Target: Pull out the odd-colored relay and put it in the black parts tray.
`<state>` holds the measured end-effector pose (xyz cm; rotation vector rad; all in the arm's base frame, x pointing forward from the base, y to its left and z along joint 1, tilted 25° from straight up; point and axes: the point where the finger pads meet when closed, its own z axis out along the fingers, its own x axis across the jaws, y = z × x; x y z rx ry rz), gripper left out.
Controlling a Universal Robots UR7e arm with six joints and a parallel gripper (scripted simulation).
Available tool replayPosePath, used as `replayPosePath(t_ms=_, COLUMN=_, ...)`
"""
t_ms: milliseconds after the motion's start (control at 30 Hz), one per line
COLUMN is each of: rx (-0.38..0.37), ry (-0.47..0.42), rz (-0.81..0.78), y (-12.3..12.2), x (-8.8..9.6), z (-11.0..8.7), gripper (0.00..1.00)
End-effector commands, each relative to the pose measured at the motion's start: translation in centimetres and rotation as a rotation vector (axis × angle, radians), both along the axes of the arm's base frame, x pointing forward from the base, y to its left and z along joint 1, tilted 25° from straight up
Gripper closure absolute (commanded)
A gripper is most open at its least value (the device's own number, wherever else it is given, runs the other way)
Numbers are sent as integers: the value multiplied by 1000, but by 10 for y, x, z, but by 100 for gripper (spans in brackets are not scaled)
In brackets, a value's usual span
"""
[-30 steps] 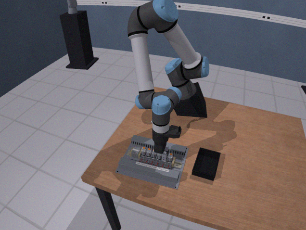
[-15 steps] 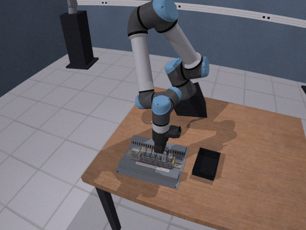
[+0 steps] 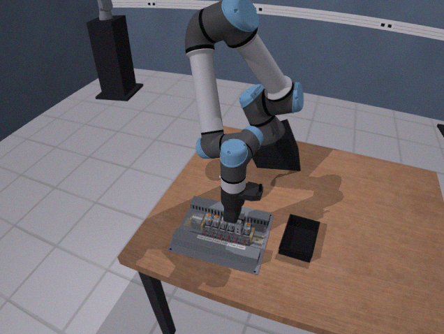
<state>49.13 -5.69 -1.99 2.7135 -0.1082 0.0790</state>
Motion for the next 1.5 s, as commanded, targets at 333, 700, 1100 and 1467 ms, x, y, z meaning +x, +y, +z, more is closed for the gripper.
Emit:
replayPosePath(t_ms=333, rx=4, ry=44, rz=-19, y=0, x=-1, z=0, gripper=100)
replayPosePath(t_ms=700, rx=1, ry=29, rz=-11, y=0, x=-1, z=0, gripper=100)
replayPosePath(t_ms=1100, rx=2, ry=32, rz=-13, y=0, x=-1, z=0, gripper=100)
replayPosePath(t_ms=1467, rx=3, ry=31, rz=-13, y=0, x=-1, z=0, gripper=100)
